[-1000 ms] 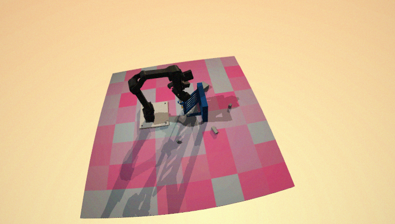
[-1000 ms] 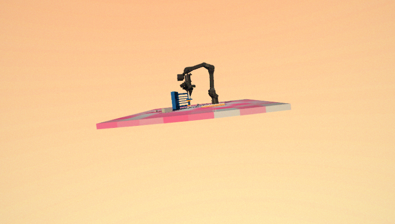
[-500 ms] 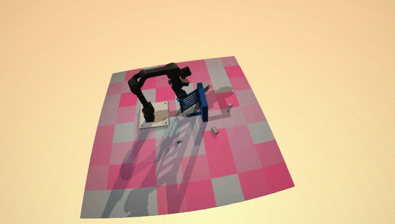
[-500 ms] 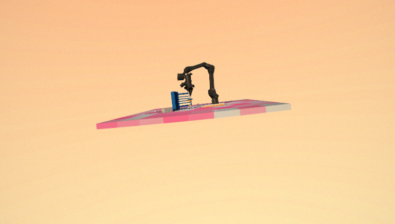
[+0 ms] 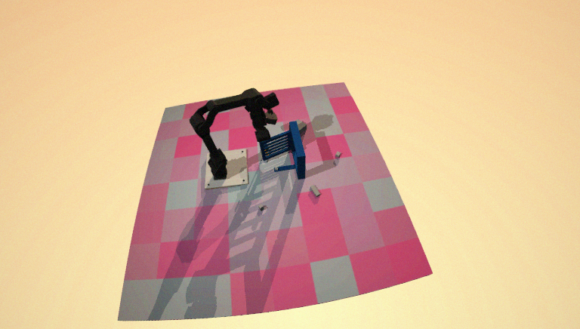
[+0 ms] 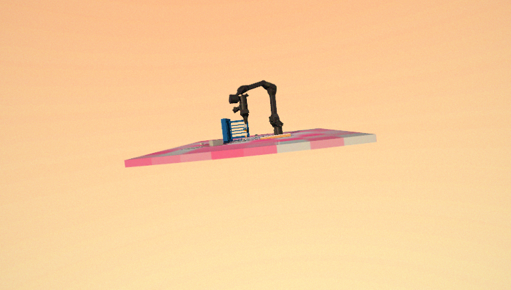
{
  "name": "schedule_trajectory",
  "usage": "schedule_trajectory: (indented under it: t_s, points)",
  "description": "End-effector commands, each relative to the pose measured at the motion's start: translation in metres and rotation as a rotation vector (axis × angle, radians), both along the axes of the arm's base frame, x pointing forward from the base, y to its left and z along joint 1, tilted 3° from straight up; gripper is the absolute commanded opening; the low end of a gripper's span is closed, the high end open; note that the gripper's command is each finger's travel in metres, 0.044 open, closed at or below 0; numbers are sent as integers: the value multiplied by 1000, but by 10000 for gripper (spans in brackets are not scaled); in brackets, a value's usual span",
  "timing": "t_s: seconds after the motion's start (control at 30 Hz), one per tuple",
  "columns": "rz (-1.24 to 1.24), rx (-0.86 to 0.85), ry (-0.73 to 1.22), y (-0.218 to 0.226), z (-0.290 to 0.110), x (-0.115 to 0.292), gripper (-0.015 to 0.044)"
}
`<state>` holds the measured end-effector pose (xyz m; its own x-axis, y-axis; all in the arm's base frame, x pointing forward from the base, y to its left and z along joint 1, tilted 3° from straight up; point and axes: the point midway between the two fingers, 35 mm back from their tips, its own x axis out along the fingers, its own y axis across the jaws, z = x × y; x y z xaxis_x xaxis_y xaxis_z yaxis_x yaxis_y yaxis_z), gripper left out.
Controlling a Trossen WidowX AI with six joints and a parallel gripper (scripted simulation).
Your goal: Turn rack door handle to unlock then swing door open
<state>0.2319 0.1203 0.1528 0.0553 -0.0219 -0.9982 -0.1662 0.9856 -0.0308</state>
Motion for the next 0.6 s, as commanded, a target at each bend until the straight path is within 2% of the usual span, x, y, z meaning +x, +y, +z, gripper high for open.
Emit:
schedule_trajectory:
  t_s: [0.0, 0.57]
  points:
    - [-71, 2, -4, 7, 0, 1, 10]
    - [-310, 19, -9, 40, 0, 7, 10]
